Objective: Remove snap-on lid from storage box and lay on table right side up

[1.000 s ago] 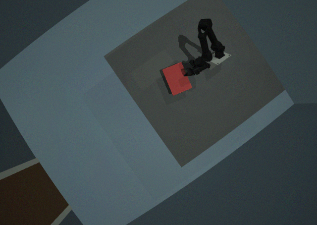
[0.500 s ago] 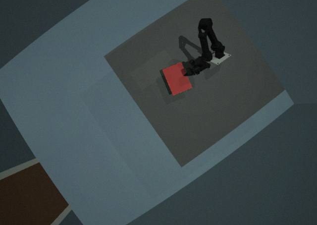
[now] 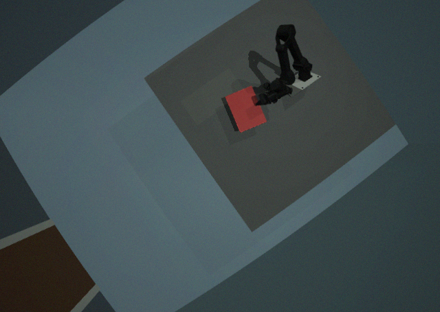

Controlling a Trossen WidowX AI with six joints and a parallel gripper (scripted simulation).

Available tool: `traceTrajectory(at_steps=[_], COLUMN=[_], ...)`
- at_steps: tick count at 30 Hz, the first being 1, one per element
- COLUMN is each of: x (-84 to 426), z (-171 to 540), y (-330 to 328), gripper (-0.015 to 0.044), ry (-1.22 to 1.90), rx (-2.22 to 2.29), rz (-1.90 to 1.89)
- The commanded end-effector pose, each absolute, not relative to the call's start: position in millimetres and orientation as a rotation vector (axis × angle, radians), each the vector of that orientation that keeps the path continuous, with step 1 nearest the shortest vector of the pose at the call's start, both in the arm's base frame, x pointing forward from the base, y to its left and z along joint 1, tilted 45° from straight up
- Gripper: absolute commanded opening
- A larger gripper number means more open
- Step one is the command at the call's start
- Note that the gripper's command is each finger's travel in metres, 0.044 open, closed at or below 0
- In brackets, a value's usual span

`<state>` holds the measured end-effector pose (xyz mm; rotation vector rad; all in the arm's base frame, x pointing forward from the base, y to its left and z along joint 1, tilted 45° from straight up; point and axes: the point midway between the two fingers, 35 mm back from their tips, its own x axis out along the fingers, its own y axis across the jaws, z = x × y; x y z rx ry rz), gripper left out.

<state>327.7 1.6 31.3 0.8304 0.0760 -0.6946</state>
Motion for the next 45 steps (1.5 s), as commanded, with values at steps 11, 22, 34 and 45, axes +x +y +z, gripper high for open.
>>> traceTrajectory(at_steps=[11, 22, 34, 45], x=[327.3, 327.5, 328.4, 329.4], z=[35.0, 35.5, 35.6, 35.8], y=[5.8, 6.3, 6.1, 6.0], gripper=[0.0, 0.0, 0.0, 0.0], ry=[0.07, 0.073, 0.073, 0.073], rx=[0.834, 0.831, 0.831, 0.831], rz=[-0.691, -0.689, -0.689, -0.689])
